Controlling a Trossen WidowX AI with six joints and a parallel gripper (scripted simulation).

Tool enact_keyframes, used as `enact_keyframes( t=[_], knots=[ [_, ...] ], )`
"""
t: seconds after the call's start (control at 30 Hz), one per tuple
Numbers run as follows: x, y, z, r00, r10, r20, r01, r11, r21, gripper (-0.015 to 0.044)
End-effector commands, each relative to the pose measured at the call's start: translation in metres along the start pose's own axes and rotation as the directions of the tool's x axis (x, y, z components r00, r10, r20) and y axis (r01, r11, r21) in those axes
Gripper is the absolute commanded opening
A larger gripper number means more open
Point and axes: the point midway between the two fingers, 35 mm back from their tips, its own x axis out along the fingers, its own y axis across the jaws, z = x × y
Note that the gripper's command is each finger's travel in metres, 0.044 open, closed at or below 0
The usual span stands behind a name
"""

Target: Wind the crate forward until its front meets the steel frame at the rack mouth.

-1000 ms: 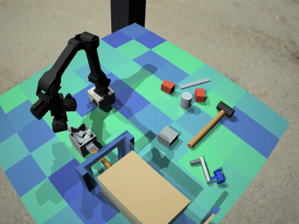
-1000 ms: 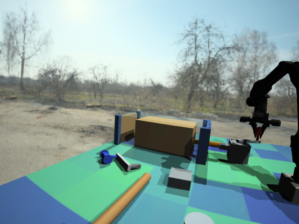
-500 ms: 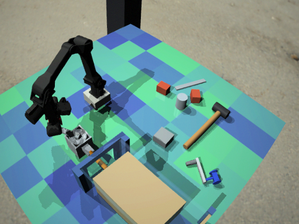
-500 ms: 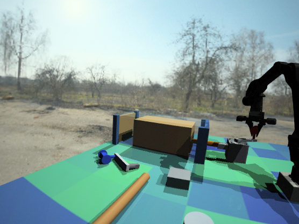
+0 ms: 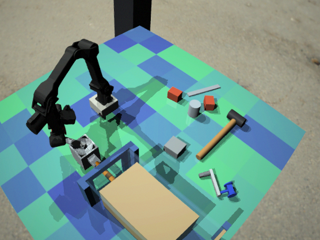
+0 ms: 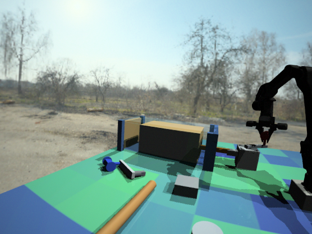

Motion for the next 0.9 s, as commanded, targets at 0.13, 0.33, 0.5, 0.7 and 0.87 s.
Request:
enact_keyframes(
  t=[0.13,0.33,0.5,0.7,0.87],
  knots=[
    [-0.003,-0.027,-0.008,0.997,-0.078,-0.026,0.078,0.997,-0.021,0.0000],
    [-0.004,-0.028,-0.008,0.997,-0.078,-0.026,0.078,0.997,-0.021,0.0000],
    [-0.004,-0.032,-0.009,0.997,-0.079,-0.026,0.078,0.997,-0.021,0.0000],
    [-0.005,-0.040,-0.010,0.996,-0.080,-0.027,0.079,0.997,-0.021,0.0000],
    [-0.005,-0.046,-0.011,0.996,-0.080,-0.027,0.080,0.997,-0.021,0.0000]
  ],
)
